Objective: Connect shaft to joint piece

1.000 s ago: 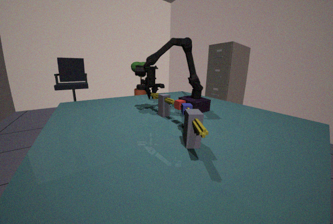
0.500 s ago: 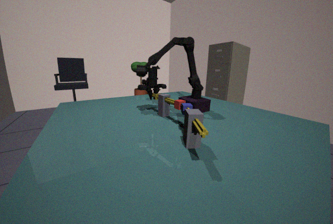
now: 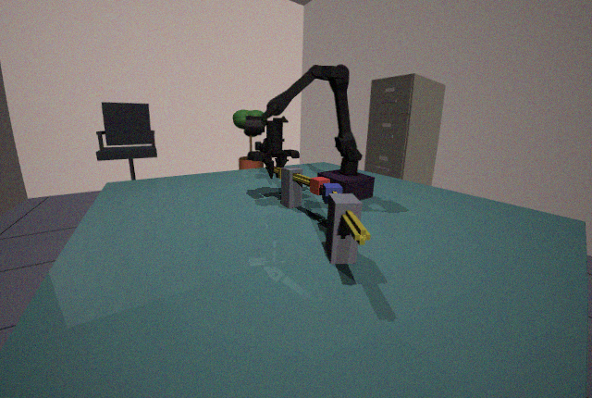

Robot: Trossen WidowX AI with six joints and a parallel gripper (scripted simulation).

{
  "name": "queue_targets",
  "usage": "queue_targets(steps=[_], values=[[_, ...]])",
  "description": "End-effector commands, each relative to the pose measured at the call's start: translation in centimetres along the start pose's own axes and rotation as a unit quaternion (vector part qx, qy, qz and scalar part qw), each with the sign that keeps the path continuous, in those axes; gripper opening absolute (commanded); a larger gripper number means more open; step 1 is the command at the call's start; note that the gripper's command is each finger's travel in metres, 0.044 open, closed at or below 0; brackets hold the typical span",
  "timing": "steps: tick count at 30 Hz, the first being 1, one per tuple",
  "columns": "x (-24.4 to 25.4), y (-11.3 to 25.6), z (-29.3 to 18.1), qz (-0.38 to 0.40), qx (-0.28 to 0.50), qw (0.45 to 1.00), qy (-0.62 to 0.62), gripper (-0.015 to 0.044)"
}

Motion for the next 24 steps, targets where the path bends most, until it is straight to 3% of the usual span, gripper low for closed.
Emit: queue_targets(steps=[1, 23, 24], values=[[0.0, -0.1, -0.7, 0.0, 0.001, 1.0, 0.0, 0.0], [0.0, 0.0, -1.9, -0.001, 0.0, 1.0, -0.001, 0.0], [0.0, 0.0, -1.9, -0.001, 0.0, 1.0, -0.001, 0.0026]])
Point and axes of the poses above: the point midway between the two fingers, 35 mm back from their tips, its own y axis back along the fingers, its own x axis across the jaws, z = x × y, the point moved 3 cm from there along y, back along the fingers
